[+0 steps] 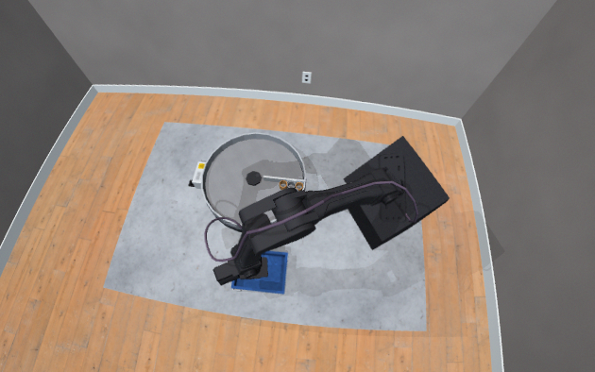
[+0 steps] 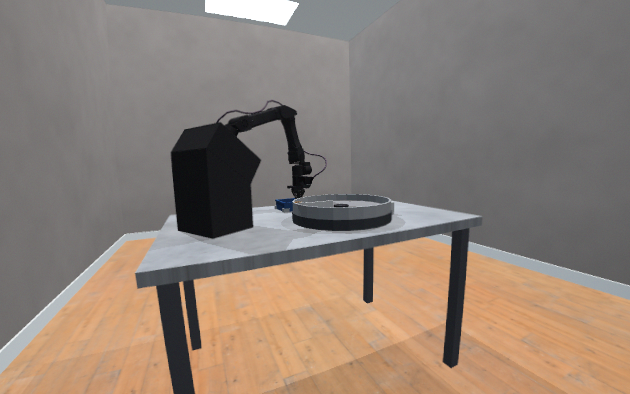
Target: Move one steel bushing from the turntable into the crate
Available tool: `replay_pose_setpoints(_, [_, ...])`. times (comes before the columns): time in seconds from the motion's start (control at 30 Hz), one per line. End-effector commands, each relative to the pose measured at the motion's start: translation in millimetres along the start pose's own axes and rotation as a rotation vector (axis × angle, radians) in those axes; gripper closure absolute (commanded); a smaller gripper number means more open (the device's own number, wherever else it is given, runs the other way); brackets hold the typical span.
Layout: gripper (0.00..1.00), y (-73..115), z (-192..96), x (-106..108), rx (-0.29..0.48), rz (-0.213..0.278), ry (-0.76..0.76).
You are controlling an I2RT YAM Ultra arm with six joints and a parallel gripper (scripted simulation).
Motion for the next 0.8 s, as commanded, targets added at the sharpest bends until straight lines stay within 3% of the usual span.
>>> replay_pose_setpoints(0.0, [1.00, 3.5, 7.2, 0.7, -0.006, 0.012, -0.005])
replay_pose_setpoints(0.77, [1.00, 4.8, 5.4, -2.1, -0.005, 0.014, -0.005])
Point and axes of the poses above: the point where the finger pads meet when closed, its own y axis back along the fingers, its own x axis across the jaws, z = x × y, the point moved 8 cm from there along y, back along the fingers
